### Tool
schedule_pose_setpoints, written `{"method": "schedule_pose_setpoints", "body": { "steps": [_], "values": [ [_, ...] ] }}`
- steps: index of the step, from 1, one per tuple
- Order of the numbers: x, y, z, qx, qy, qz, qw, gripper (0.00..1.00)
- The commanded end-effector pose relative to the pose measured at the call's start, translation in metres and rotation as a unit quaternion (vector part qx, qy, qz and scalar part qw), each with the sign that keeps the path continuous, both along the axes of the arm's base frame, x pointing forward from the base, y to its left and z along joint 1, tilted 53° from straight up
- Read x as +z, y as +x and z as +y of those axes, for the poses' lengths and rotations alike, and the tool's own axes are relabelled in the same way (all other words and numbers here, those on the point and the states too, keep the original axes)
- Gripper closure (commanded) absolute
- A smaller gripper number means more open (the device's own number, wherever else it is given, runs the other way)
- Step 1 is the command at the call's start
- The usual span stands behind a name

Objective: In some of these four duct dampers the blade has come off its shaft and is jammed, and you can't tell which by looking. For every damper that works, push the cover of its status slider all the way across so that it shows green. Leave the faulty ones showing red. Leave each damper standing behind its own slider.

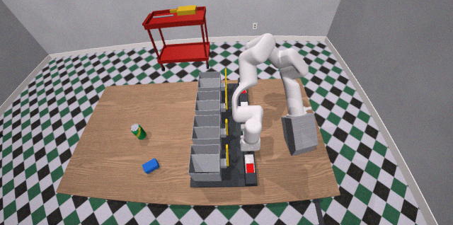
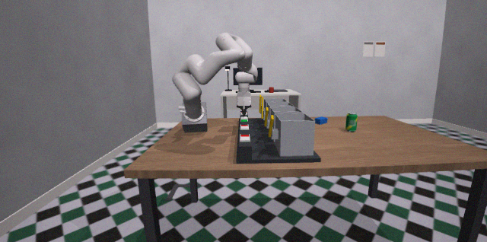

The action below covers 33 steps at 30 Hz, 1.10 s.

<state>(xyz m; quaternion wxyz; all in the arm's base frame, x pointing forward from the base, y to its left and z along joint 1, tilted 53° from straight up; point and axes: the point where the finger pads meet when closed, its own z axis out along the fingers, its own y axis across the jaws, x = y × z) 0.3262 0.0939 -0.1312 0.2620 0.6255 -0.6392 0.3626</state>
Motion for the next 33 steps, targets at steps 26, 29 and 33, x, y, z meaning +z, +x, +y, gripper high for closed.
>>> {"method": "schedule_pose_setpoints", "body": {
  "steps": [26, 29, 33],
  "values": [
    [-0.001, 0.0011, 0.0026, 0.001, 0.001, -0.001, 1.0, 1.0],
    [-0.0015, 0.0012, 0.003, 0.001, 0.001, -0.001, 1.0, 1.0],
    [-0.0022, 0.0012, 0.0036, 0.001, 0.001, -0.001, 1.0, 1.0]
  ]
}}
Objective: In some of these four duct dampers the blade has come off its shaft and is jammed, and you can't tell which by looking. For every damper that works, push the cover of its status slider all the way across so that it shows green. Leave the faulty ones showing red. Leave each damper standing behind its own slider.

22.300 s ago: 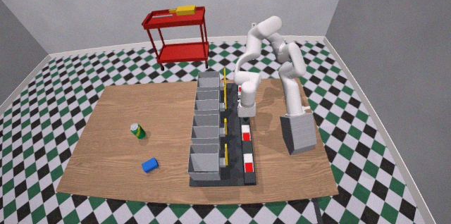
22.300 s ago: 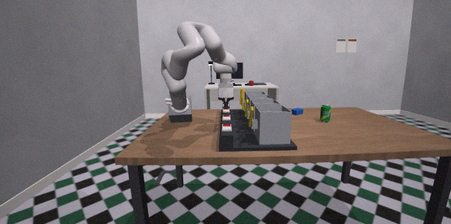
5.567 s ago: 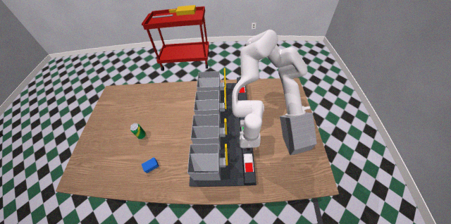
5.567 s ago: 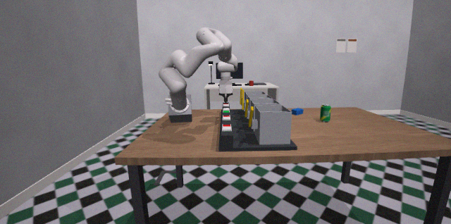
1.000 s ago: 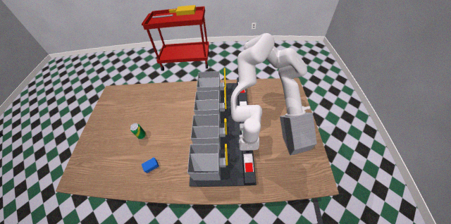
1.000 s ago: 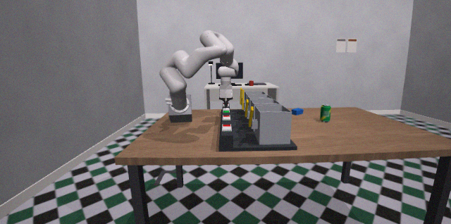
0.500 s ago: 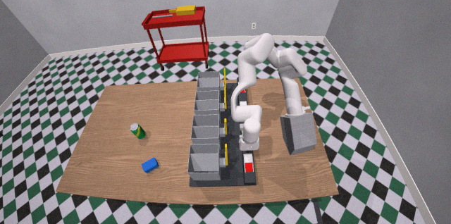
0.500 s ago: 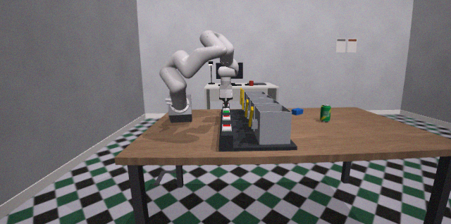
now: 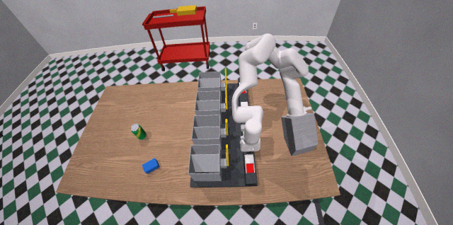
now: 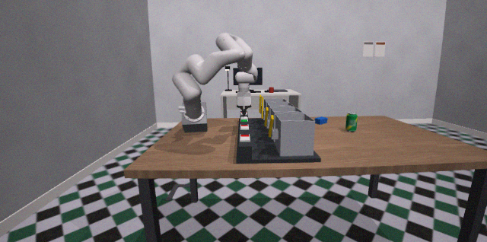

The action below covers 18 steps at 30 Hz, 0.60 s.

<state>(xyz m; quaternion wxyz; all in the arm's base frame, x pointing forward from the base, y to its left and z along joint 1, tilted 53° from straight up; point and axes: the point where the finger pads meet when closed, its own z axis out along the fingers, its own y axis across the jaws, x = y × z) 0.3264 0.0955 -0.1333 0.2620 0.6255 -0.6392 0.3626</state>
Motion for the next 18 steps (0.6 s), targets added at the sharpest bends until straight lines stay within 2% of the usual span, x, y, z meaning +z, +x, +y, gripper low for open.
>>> {"method": "schedule_pose_setpoints", "body": {
  "steps": [1, 18],
  "values": [
    [-0.0004, 0.001, 0.0022, 0.001, 0.001, -0.001, 1.0, 1.0],
    [-0.0048, 0.0015, 0.0056, 0.001, 0.001, -0.001, 1.0, 1.0]
  ]
}}
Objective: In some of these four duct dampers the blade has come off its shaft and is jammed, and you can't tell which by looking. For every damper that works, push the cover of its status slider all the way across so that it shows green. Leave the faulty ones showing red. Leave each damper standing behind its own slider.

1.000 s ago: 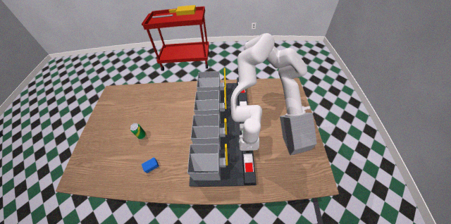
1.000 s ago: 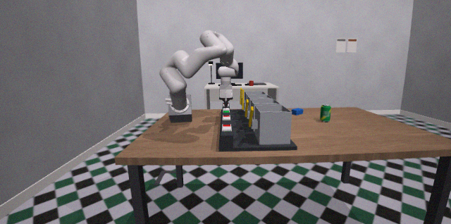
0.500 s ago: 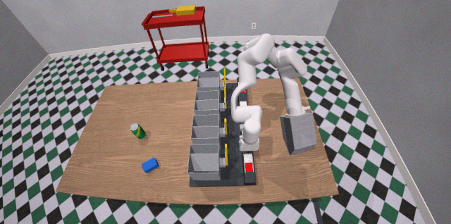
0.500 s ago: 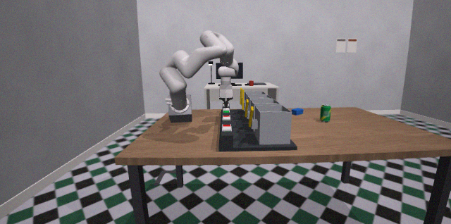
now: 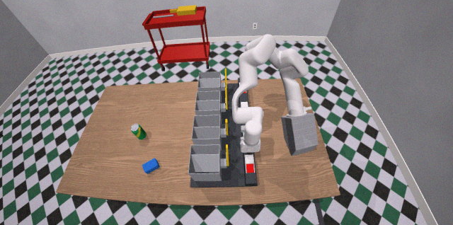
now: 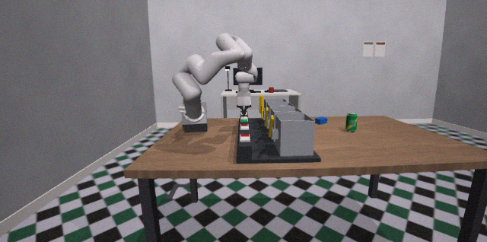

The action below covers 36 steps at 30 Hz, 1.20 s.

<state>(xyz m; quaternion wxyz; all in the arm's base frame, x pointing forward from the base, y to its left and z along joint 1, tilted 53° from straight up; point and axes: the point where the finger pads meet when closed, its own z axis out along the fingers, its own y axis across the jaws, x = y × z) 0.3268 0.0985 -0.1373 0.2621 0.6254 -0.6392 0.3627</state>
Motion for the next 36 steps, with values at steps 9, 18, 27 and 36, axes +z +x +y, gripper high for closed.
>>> {"method": "schedule_pose_setpoints", "body": {
  "steps": [9, 18, 27, 36],
  "values": [
    [-0.003, 0.001, 0.005, 0.001, 0.001, -0.001, 1.0, 1.0],
    [-0.007, 0.002, 0.008, 0.001, 0.001, -0.001, 1.0, 1.0],
    [-0.011, 0.002, 0.01, 0.001, 0.001, -0.001, 1.0, 1.0],
    [-0.015, 0.003, 0.014, 0.001, 0.001, -0.001, 1.0, 1.0]
  ]
}}
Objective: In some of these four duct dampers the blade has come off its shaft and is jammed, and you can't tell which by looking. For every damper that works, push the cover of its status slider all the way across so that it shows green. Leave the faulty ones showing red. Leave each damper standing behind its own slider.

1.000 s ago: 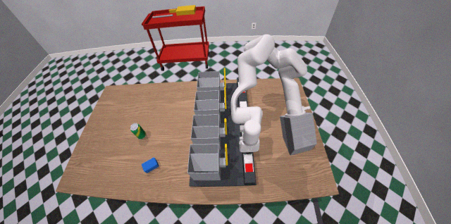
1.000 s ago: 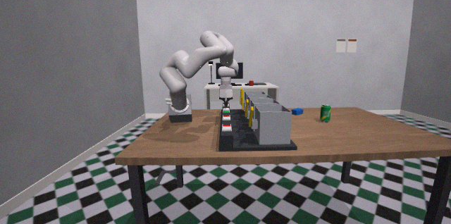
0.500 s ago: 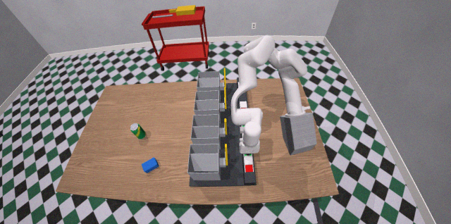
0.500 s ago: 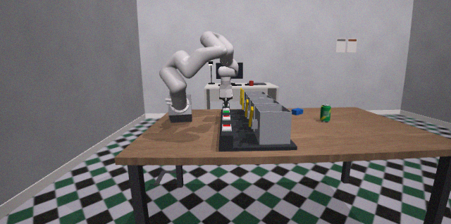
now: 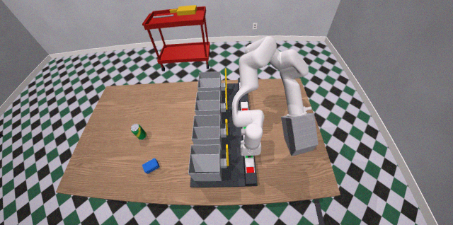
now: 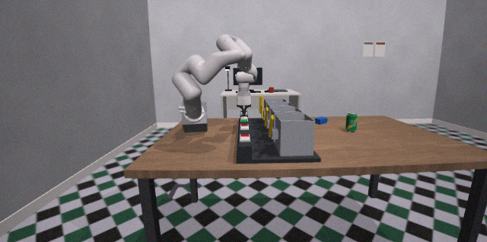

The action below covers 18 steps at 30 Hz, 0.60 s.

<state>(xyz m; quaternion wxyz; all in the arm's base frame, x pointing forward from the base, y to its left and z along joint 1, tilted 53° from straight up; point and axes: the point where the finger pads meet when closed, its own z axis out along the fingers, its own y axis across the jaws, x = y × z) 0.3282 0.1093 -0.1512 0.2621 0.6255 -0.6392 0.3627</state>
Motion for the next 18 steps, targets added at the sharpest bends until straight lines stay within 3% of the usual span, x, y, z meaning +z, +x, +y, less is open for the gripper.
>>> {"method": "schedule_pose_setpoints", "body": {
  "steps": [1, 18],
  "values": [
    [-0.0012, 0.0011, 0.0029, 0.001, 0.001, -0.001, 1.0, 1.0],
    [-0.0084, 0.0019, 0.0085, 0.001, 0.001, -0.001, 1.0, 1.0]
  ]
}}
